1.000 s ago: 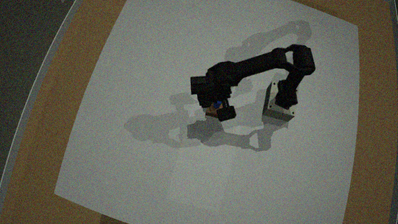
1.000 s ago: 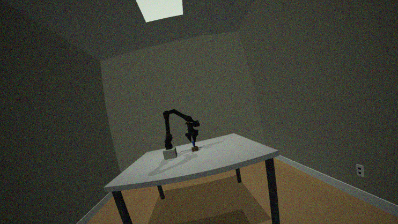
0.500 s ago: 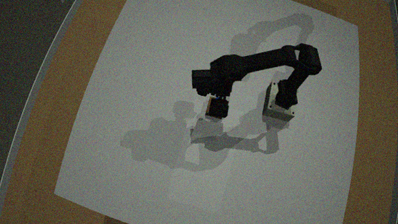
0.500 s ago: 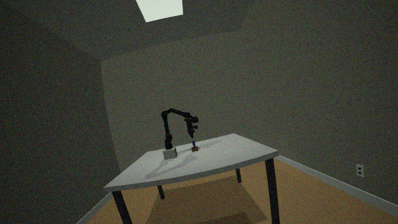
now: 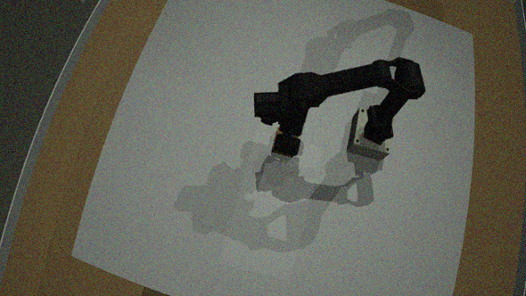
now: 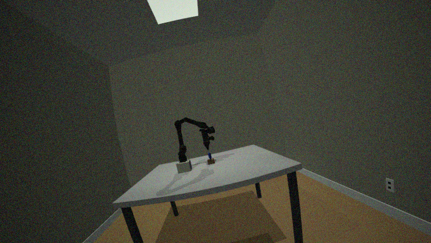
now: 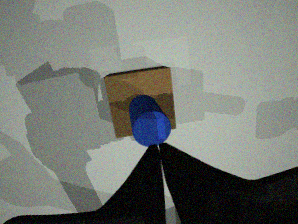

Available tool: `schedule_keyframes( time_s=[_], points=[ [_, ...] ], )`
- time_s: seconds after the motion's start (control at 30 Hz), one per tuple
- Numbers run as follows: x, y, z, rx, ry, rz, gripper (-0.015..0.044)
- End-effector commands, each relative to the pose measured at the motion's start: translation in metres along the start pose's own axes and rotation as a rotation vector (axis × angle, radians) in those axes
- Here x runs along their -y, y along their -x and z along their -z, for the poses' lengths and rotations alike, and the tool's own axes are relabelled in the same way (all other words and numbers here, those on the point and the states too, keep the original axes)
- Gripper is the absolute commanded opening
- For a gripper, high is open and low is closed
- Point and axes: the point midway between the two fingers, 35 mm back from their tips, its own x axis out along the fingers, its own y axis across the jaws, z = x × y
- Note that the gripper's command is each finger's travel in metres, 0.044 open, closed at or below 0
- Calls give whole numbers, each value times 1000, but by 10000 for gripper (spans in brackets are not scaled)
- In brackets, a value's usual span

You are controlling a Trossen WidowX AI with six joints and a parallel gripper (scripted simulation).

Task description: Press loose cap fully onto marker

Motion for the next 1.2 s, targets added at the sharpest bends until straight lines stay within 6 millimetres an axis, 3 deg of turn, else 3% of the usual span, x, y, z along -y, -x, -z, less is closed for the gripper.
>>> schedule_keyframes(
  time_s=[0.0, 1.17],
  points=[
    [0, 0, 0, 3, -7, -3, 0],
    [-1, -40, -1, 3, -7, -3, 0]
  ],
)
